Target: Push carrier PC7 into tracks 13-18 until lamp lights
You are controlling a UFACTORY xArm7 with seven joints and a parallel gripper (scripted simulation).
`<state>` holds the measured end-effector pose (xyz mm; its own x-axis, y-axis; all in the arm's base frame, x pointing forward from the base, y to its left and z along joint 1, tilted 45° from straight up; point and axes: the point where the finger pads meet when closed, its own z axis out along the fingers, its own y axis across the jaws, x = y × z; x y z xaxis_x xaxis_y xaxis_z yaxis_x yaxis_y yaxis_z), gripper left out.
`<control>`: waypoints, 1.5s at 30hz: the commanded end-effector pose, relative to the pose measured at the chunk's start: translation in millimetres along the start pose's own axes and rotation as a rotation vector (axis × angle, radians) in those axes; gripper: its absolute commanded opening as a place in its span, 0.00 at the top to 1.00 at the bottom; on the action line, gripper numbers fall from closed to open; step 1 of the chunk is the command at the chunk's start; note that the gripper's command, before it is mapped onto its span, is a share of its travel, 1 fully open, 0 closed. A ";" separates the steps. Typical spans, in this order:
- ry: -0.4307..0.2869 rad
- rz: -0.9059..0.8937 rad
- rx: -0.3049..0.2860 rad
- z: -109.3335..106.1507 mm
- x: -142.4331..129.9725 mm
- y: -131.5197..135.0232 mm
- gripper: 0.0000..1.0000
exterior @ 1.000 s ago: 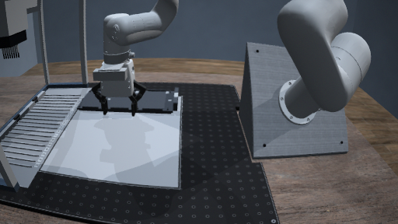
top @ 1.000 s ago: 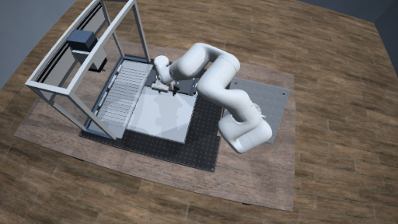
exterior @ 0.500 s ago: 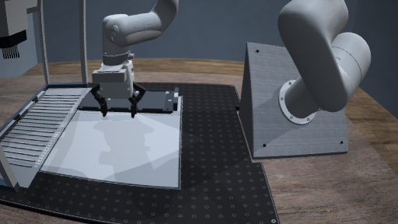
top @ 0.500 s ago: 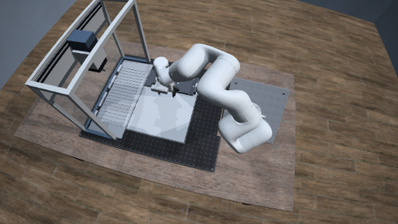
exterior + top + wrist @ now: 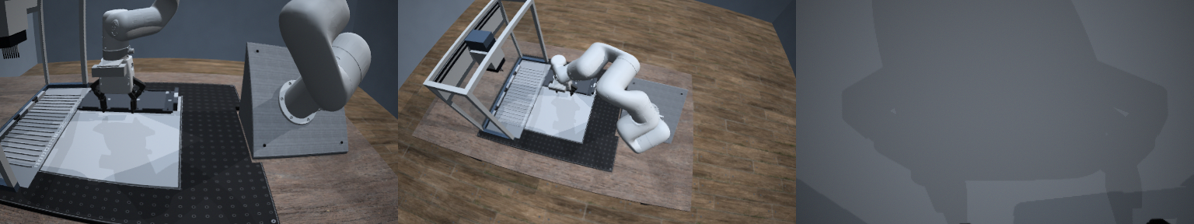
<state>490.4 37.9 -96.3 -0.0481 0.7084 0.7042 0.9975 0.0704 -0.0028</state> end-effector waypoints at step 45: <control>-0.003 0.000 -0.004 -72.9 -1.0 1.1 0.00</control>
<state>493.7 -7.6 -50.2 -0.0481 0.7082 0.7044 0.9975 0.0707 -0.0030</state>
